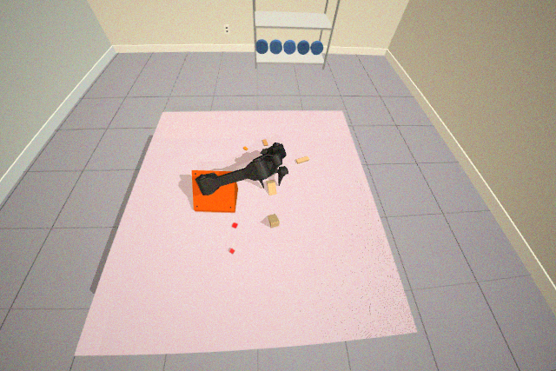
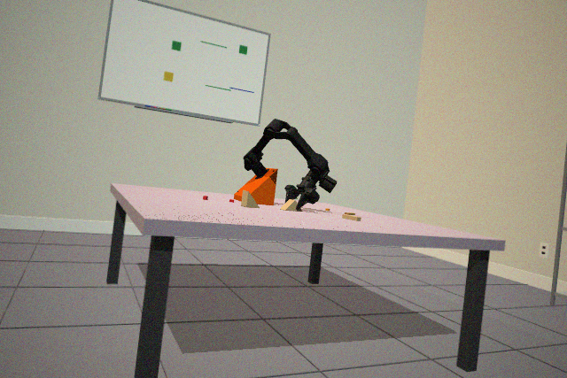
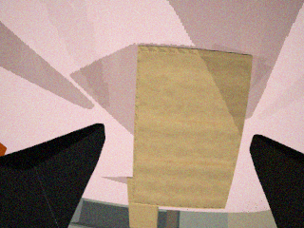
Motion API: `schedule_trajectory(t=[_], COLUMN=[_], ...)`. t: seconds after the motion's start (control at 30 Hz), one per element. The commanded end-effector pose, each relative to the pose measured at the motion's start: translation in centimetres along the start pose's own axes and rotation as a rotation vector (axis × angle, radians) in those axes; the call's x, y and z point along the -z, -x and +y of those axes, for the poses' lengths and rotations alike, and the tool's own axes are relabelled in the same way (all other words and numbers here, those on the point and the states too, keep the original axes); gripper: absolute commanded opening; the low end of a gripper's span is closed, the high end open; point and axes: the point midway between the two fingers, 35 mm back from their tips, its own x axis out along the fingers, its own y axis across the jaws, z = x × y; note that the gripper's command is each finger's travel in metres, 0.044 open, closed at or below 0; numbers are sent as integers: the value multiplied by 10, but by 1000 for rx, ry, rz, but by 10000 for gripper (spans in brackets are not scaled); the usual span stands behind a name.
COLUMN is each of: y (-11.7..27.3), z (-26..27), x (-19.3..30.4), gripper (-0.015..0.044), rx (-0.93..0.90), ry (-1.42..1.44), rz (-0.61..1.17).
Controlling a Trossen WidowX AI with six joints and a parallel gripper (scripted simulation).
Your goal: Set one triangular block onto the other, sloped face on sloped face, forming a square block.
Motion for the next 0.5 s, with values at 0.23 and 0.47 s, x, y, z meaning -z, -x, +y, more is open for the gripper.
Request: schedule_trajectory(t=[0.23, 0.47], y=[-1, -1], z=[0, 0], x=[0, 0], gripper=[190, 124], rx=[-3, -3], ry=[0, 0], rz=[-1, -1])
